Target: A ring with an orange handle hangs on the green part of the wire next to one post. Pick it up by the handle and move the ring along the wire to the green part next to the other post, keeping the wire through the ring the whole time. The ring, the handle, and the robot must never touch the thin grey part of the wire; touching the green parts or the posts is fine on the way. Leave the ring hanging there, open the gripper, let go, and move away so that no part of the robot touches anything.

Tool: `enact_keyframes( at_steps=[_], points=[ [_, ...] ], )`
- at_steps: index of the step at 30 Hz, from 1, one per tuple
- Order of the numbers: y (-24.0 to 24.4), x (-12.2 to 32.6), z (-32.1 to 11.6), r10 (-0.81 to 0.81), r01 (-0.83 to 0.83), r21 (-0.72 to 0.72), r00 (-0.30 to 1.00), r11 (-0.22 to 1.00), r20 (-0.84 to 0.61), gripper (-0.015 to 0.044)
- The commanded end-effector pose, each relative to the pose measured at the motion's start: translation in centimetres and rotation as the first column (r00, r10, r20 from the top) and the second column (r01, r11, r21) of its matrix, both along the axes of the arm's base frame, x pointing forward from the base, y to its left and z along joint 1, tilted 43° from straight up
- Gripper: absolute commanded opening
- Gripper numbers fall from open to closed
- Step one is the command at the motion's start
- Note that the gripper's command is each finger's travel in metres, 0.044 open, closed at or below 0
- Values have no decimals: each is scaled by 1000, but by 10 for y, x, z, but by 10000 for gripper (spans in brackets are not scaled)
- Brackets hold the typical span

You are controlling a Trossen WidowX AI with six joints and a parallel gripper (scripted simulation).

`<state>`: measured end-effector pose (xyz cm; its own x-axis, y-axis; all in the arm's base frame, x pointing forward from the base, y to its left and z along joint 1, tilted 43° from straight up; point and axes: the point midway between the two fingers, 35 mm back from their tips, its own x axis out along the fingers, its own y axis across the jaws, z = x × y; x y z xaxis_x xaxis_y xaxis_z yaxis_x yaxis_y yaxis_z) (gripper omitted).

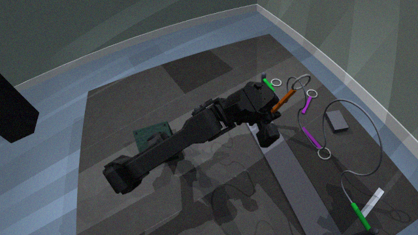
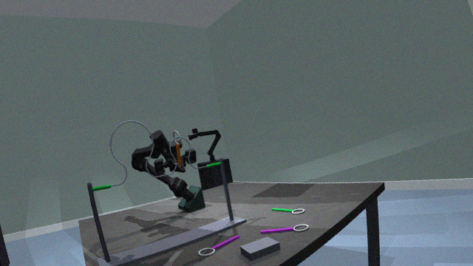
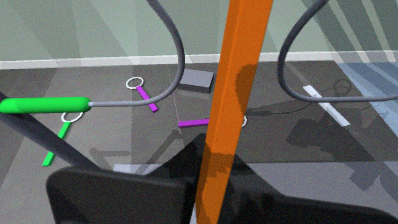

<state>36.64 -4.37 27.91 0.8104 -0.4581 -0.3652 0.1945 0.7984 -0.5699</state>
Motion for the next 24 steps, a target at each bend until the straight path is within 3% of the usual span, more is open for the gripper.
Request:
enact_keyframes(
  at_steps=[1, 24],
  points=[
    [-5, -2, 3, 0, 0, -76, 1000, 997, -7, -150],
    [-30, -5, 34, -9, -31, -568, 998, 823, -67, -150]
  ],
)
